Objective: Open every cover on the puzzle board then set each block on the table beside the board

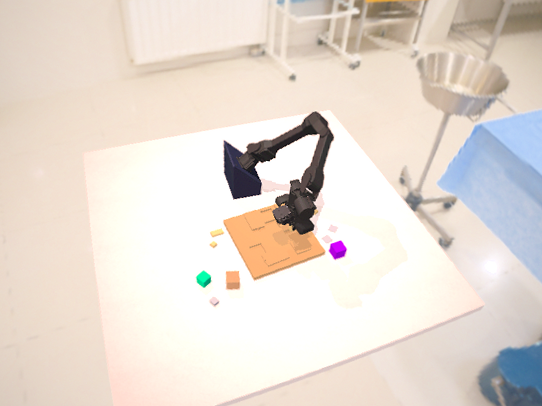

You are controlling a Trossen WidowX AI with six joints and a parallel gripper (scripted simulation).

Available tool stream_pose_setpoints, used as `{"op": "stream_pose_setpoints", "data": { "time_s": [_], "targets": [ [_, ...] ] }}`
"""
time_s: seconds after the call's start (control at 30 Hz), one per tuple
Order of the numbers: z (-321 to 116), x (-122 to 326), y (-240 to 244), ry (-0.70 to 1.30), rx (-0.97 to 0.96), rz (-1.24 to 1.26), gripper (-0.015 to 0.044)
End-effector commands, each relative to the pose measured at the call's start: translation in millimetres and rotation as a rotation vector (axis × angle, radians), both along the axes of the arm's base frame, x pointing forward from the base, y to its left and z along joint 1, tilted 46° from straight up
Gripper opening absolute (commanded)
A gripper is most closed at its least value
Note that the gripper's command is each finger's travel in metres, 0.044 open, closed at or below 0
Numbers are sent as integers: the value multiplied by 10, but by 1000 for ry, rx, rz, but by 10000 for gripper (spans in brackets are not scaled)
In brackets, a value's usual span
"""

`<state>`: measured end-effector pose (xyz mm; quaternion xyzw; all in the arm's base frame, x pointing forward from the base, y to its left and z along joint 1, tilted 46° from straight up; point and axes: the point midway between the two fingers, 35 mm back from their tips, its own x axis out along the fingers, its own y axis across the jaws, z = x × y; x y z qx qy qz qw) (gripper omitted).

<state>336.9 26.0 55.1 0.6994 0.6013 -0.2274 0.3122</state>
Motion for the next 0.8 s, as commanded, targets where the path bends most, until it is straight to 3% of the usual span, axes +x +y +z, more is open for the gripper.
{"op": "stream_pose_setpoints", "data": {
  "time_s": [0.0, 0.77],
  "targets": [
    [40, -1, -30, -7, 0, 3, 80],
    [341, -86, -421, -5, -5, 1, 80]
  ]
}}
